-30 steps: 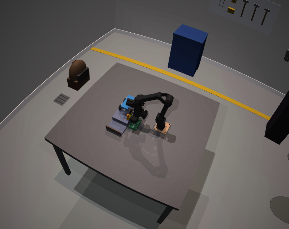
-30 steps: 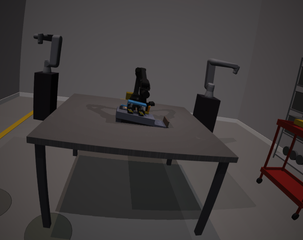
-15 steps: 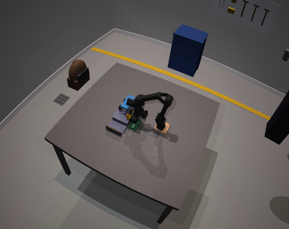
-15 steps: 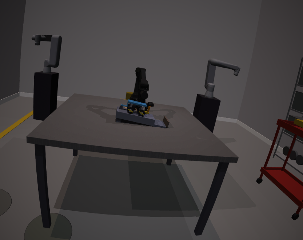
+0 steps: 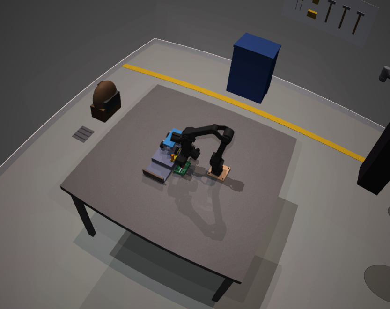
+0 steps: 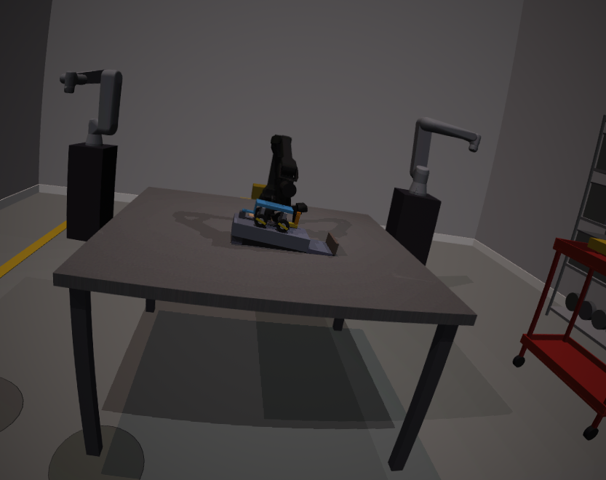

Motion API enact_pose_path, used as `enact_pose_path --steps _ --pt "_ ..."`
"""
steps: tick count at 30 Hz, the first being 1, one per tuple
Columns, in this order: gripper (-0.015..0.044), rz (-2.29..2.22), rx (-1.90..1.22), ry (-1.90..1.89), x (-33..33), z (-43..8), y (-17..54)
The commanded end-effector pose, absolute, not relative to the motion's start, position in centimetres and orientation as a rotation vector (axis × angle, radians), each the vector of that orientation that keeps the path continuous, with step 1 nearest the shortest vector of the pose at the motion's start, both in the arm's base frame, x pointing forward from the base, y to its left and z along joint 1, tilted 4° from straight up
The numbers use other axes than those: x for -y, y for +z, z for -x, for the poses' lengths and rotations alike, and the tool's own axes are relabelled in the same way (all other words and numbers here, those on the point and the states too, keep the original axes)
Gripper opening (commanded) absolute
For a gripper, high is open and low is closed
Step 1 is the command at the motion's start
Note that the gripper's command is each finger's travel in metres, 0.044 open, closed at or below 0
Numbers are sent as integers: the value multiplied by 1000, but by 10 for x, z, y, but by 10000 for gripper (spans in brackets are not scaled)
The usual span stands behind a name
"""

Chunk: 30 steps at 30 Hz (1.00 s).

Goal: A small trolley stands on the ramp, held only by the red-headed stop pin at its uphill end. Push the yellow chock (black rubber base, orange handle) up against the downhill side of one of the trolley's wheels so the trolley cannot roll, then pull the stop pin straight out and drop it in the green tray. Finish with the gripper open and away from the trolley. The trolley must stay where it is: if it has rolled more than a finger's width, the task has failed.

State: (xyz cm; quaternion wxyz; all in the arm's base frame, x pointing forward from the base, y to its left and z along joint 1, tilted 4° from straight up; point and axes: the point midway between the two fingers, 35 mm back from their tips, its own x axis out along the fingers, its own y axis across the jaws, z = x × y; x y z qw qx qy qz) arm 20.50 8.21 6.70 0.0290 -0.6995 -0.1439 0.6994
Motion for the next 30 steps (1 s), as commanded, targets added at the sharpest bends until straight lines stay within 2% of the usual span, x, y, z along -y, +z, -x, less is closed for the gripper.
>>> enact_pose_path --steps 1,2,6,23,30 --pt "340 2172 449 2144 -81 -206 82" --pt "340 2172 449 2144 -81 -206 85" --pt "440 2173 449 2144 -80 -206 94" --pt "440 2173 449 2144 -75 -206 148" --pt "440 2172 446 2144 -75 -206 146"
